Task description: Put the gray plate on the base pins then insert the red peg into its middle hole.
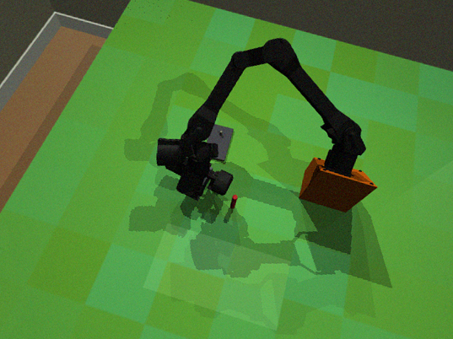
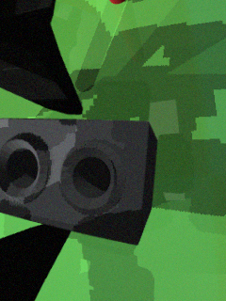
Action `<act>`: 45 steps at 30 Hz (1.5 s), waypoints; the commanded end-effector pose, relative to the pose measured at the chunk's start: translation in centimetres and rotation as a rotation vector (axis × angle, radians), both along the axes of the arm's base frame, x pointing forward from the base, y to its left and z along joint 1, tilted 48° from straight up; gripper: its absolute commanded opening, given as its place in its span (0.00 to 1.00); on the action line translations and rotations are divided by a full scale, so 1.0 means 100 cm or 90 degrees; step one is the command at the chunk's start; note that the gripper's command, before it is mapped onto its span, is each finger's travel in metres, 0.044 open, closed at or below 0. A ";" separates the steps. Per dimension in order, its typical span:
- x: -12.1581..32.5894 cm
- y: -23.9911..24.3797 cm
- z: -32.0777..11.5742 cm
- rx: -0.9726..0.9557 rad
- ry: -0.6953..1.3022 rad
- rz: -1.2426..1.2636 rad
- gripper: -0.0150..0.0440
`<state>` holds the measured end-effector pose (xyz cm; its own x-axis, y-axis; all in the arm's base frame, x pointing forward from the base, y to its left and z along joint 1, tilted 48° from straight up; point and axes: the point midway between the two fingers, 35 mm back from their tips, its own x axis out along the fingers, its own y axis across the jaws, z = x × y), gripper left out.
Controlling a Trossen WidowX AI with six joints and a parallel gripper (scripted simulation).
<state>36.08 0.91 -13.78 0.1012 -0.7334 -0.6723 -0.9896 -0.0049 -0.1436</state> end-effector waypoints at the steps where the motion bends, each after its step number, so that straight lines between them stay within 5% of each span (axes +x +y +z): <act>1: -0.001 -0.001 -0.002 -0.003 0.003 0.001 0.51; 3: -0.001 -0.001 -0.002 -0.003 0.003 0.001 0.42; 18: -0.001 -0.001 -0.002 -0.003 0.003 0.001 0.25; 45: -0.007 0.060 0.041 0.006 0.004 0.004 0.25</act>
<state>35.32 6.27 -10.38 0.0969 -0.7311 -0.6753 -0.9917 -0.0133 -0.1279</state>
